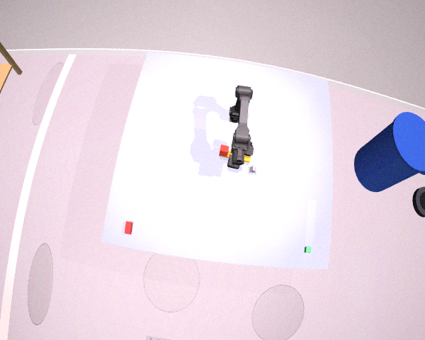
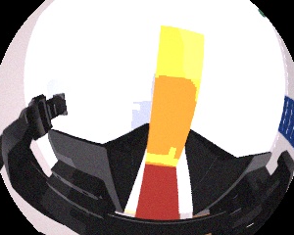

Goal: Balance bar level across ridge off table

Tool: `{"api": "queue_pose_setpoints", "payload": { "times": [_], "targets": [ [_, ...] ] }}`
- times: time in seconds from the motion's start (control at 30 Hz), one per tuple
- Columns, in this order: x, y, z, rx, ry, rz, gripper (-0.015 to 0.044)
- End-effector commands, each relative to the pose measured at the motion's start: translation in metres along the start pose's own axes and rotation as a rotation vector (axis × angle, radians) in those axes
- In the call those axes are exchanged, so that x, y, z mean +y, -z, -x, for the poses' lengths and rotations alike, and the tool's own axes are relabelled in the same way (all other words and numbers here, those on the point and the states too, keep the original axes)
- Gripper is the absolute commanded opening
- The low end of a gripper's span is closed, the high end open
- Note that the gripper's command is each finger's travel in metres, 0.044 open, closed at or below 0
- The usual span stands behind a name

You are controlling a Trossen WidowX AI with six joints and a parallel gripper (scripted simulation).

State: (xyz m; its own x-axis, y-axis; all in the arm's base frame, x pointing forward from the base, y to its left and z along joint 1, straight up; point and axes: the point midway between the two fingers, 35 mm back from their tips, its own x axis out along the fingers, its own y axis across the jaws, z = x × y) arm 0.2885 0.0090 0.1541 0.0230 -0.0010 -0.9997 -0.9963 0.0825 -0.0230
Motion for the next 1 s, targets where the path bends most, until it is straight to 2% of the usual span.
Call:
{"api": "queue_pose_setpoints", "payload": {
  "times": [0.0,0.97],
  "targets": [
    [-0.006,-0.012,0.002,-0.003,0.006,0.005,0.0000],
    [-0.019,-0.117,0.001,-0.013,0.008,0.093,0.0000]
  ]
}}
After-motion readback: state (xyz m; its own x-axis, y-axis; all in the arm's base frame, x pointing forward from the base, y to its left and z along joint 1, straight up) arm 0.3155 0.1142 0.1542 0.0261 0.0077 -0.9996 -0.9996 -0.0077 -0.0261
